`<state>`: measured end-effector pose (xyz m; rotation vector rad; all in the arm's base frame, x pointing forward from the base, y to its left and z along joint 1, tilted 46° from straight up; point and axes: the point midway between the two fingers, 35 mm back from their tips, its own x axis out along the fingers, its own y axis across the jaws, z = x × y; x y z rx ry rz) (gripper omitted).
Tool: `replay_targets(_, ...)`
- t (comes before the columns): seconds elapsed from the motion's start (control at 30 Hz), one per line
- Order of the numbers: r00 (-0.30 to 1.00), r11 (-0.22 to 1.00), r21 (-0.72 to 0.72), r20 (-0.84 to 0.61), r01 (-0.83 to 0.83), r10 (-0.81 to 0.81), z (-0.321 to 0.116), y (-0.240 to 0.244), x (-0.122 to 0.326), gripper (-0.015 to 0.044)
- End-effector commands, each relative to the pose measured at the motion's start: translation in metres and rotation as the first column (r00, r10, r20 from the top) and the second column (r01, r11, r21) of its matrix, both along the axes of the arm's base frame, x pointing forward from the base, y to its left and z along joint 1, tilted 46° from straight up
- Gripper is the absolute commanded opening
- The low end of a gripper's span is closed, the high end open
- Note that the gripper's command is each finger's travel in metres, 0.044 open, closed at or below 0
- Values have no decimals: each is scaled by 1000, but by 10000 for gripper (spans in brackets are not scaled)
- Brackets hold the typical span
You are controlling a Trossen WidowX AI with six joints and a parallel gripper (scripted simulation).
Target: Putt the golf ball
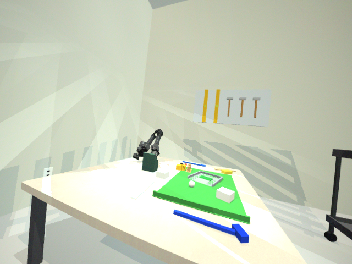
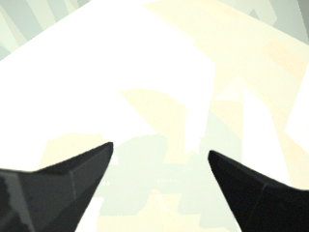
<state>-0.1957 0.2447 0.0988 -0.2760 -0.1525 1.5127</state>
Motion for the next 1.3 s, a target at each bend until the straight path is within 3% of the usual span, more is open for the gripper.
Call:
replay_targets(0.0,999,999,-1,11,-46,46,12,12,-12,440)
replay_targets(0.23,998,999,10,-37,-44,44,41,46,-8,440)
replay_targets(0.7,867,966,178,-493,188,-78,148,130,83,440)
replay_targets(0.83,817,924,212,-556,319,-154,173,146,142,440)
replay_targets(1.27,725,772,152,-489,618,-484,209,142,341,440)
